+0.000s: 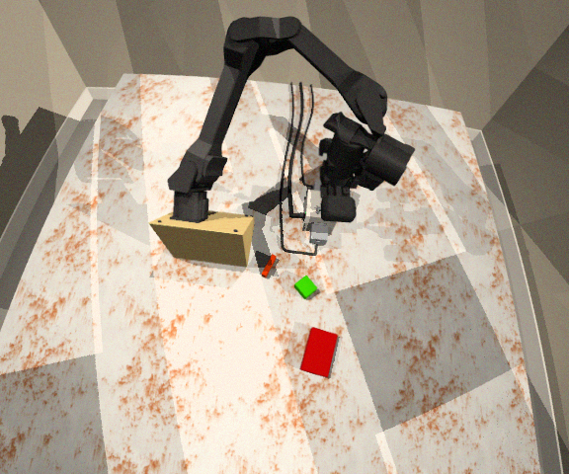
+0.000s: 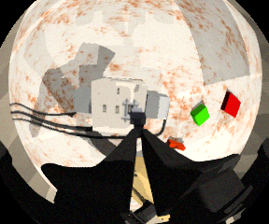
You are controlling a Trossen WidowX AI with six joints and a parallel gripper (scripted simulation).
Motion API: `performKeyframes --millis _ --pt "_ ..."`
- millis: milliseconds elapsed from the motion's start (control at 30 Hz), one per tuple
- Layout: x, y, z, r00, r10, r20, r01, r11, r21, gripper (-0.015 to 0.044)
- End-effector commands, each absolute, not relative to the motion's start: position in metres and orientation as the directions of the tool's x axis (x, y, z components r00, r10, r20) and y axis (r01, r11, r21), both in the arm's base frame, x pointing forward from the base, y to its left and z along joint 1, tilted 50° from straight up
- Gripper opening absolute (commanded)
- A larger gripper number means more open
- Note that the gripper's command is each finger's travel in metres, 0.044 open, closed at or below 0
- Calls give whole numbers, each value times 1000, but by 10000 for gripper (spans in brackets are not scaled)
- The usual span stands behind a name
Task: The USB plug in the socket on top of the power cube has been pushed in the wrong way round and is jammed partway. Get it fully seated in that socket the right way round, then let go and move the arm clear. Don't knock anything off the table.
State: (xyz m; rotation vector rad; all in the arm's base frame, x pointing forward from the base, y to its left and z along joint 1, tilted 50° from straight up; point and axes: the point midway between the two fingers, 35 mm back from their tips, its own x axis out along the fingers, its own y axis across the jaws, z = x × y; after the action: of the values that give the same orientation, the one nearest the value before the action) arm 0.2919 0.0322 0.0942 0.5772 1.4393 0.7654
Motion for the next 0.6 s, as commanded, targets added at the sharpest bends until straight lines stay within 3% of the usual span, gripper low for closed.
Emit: performKeyframes --millis 0,567 --pt "292 32 94 -29 758 -651 -10 651 759 0" --pt "292 32 94 -29 758 -651 421 600 680 0"
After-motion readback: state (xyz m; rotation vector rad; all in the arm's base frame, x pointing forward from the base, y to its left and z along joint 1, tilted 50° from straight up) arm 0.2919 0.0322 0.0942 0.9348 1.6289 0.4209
